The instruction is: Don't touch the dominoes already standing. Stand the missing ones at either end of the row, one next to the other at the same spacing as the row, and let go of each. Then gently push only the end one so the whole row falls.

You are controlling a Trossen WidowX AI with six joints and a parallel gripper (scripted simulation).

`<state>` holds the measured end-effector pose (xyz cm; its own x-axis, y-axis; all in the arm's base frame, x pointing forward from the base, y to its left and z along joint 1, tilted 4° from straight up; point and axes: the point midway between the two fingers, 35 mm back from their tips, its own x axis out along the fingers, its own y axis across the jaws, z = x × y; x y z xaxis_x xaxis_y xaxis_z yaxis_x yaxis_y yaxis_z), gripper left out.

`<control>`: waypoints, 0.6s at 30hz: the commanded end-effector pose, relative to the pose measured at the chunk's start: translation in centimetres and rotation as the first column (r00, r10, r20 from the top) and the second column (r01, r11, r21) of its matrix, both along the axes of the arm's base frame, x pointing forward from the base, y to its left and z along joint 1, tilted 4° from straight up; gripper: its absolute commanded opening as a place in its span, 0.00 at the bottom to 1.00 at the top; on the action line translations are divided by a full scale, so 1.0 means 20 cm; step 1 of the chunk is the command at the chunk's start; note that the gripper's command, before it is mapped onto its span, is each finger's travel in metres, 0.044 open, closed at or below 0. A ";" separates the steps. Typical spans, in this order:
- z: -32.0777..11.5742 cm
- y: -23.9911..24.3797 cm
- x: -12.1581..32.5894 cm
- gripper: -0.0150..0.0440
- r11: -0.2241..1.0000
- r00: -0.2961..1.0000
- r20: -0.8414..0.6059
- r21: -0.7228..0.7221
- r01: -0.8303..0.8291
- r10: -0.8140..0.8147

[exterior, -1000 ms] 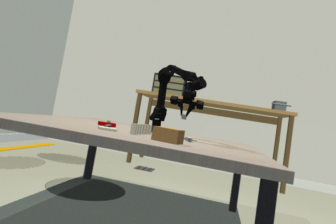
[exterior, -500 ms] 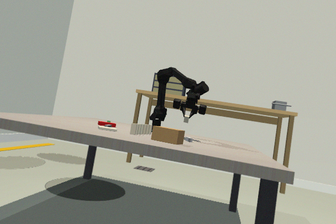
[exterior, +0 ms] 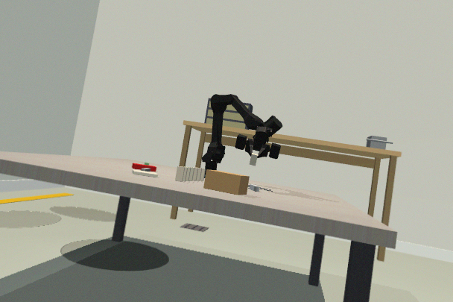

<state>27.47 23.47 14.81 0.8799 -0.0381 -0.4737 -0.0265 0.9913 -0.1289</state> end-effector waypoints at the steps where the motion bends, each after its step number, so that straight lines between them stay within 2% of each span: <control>1: 0.01 -0.01 -0.03 0.44 1.000 0.998 0.064 -0.004 0.003 -0.002; 18: 0.04 -0.10 -0.19 0.44 0.997 0.943 0.324 0.035 0.068 -0.076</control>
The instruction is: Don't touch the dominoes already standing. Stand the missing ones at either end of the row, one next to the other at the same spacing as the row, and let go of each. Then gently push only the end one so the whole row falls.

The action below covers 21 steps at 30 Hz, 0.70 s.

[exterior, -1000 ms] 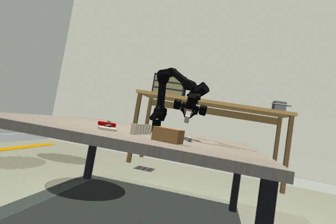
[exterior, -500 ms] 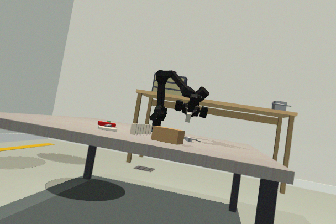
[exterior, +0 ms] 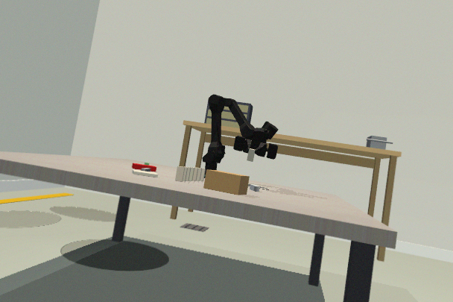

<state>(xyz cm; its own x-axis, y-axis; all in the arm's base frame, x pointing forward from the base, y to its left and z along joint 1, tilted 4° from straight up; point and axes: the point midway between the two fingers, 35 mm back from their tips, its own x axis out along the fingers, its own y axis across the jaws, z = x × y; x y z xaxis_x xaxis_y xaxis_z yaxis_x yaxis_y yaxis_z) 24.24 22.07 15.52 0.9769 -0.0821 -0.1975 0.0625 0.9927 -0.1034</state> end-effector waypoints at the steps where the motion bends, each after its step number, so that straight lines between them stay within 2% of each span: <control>1: 0.00 -0.04 -0.04 0.44 1.000 0.999 0.048 0.009 0.025 -0.026; 12: 0.00 -0.18 -0.17 0.44 0.992 0.979 0.166 0.069 0.109 -0.119; 21: 0.00 -0.20 -0.17 0.44 0.990 0.977 0.171 0.074 0.116 -0.127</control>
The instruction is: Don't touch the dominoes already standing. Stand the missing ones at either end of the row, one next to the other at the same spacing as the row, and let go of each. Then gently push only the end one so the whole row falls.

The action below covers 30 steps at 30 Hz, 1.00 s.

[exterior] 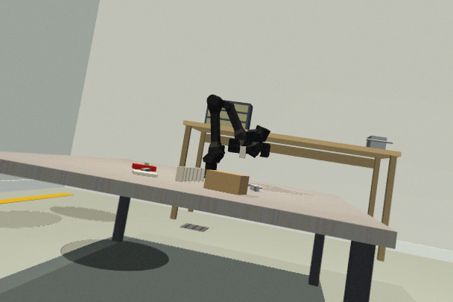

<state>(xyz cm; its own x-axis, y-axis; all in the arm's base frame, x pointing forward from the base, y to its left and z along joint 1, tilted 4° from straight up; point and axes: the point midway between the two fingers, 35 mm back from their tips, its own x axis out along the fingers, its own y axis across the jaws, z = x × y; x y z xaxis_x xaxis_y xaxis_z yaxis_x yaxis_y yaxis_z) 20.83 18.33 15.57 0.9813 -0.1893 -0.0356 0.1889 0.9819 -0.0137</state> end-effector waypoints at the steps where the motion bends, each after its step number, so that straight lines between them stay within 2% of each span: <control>1: 0.00 -0.01 0.00 0.44 1.000 1.000 0.002 -0.004 0.006 -0.006; 10: -0.01 -0.01 0.00 0.44 1.000 1.000 0.002 -0.004 0.006 -0.006; 30: -0.23 0.04 0.04 0.44 1.000 1.000 -0.002 -0.010 0.012 -0.012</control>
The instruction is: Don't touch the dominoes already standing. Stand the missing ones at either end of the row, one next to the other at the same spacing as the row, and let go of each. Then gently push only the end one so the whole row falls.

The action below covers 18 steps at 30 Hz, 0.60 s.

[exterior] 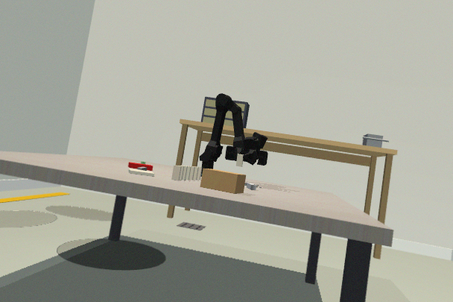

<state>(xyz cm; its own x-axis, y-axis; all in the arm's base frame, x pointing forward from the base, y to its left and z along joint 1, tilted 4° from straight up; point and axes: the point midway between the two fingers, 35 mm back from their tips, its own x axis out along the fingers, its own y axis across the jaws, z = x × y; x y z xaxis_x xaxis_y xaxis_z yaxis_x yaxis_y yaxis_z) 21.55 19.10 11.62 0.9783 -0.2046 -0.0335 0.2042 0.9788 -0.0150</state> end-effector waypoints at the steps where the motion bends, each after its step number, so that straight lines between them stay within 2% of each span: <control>1: -0.04 0.00 0.00 0.44 1.000 1.000 -0.004 -0.008 -0.004 0.004; 18: -0.23 -0.03 0.02 0.44 1.000 1.000 -0.007 -0.014 0.001 -0.001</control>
